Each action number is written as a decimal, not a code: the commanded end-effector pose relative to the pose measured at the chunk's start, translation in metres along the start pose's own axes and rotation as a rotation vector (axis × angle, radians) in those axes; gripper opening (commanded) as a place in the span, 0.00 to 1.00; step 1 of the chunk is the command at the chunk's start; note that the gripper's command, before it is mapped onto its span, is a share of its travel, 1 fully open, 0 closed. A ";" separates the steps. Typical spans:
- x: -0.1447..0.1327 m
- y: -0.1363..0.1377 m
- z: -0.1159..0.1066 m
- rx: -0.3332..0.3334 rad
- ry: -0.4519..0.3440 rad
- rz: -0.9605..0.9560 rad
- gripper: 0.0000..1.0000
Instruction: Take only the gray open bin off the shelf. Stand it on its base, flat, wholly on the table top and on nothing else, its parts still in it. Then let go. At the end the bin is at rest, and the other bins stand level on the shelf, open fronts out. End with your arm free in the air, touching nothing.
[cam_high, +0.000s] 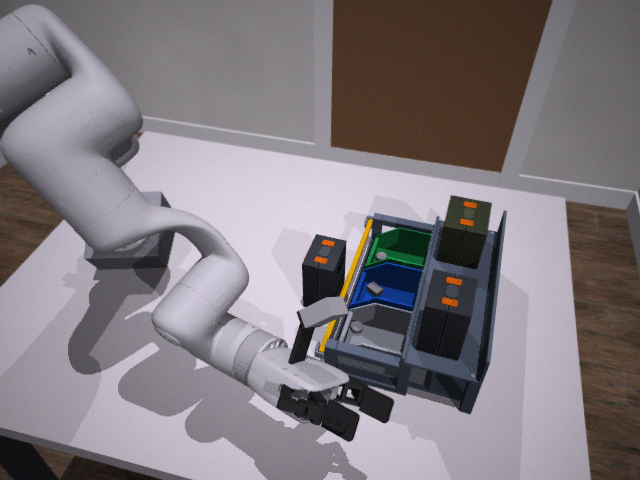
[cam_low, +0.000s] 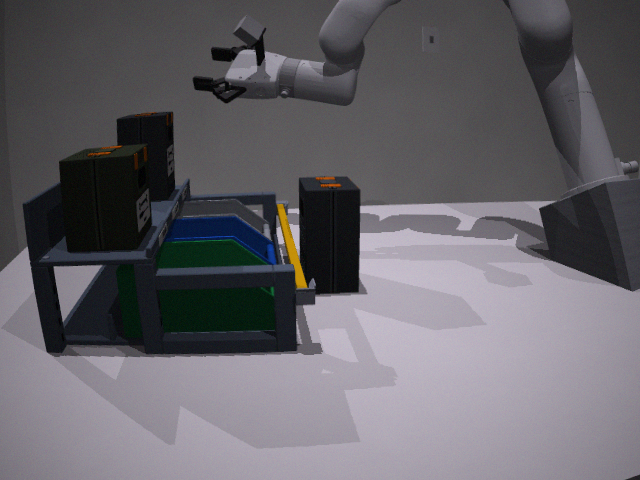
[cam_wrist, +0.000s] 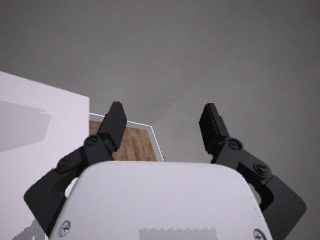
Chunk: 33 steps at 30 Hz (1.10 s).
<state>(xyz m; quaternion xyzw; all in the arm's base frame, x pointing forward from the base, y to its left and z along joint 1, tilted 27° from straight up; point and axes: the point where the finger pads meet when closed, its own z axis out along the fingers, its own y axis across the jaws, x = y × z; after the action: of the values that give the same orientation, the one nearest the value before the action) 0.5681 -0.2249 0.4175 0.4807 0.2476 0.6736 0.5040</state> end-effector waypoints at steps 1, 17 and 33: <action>0.002 0.003 -0.002 -0.003 0.004 -0.001 1.00; -0.003 0.018 -0.049 -0.003 0.003 -0.001 1.00; -0.008 0.033 -0.095 -0.003 0.003 -0.001 1.00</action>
<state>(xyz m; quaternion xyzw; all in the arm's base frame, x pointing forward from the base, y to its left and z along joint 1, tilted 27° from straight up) 0.4726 -0.2302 0.4003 0.4810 0.2473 0.6733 0.5041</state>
